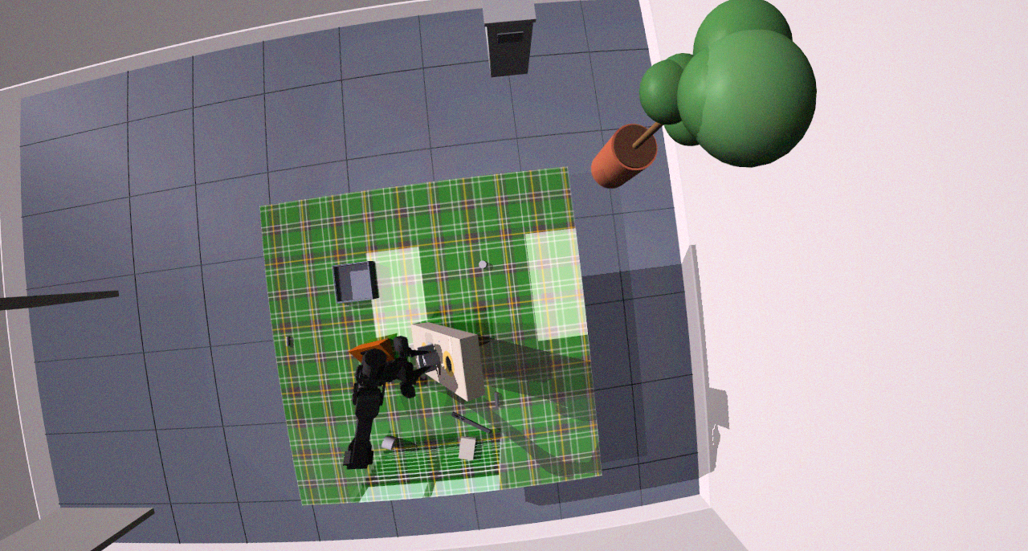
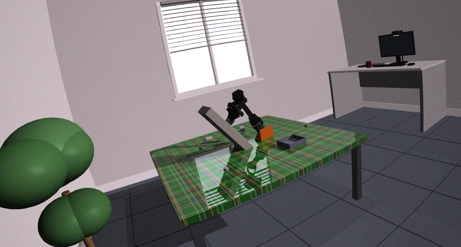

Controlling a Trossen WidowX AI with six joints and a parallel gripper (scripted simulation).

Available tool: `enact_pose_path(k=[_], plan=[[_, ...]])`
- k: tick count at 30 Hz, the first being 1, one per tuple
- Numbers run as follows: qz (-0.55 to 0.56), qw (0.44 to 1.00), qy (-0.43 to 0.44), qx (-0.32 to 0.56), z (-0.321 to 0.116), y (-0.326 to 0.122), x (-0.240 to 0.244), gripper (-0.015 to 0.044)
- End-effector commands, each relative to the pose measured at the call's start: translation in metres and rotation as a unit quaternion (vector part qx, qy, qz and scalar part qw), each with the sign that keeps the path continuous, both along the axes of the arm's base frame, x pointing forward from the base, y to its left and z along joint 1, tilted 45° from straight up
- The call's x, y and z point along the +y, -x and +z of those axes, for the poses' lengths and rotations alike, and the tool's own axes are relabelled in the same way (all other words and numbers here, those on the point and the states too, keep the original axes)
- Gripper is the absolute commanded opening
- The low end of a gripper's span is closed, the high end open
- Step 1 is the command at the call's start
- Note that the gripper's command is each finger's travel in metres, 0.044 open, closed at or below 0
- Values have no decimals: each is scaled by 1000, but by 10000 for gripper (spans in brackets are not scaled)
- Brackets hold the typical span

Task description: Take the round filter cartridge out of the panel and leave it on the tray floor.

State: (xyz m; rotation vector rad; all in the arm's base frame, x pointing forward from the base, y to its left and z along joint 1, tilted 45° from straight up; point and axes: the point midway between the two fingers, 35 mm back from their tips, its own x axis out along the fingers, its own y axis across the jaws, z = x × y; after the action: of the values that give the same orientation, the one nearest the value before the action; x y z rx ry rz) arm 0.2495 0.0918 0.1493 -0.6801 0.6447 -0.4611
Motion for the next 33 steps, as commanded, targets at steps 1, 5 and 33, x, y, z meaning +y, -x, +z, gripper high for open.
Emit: enact_pose_path(k=[1,5,33], plan=[[-1,1000,-3,1,0,0,1,80],[0,1000,-1,0,9,-9,7,0],[74,996,25,41,55,40,67,0]])
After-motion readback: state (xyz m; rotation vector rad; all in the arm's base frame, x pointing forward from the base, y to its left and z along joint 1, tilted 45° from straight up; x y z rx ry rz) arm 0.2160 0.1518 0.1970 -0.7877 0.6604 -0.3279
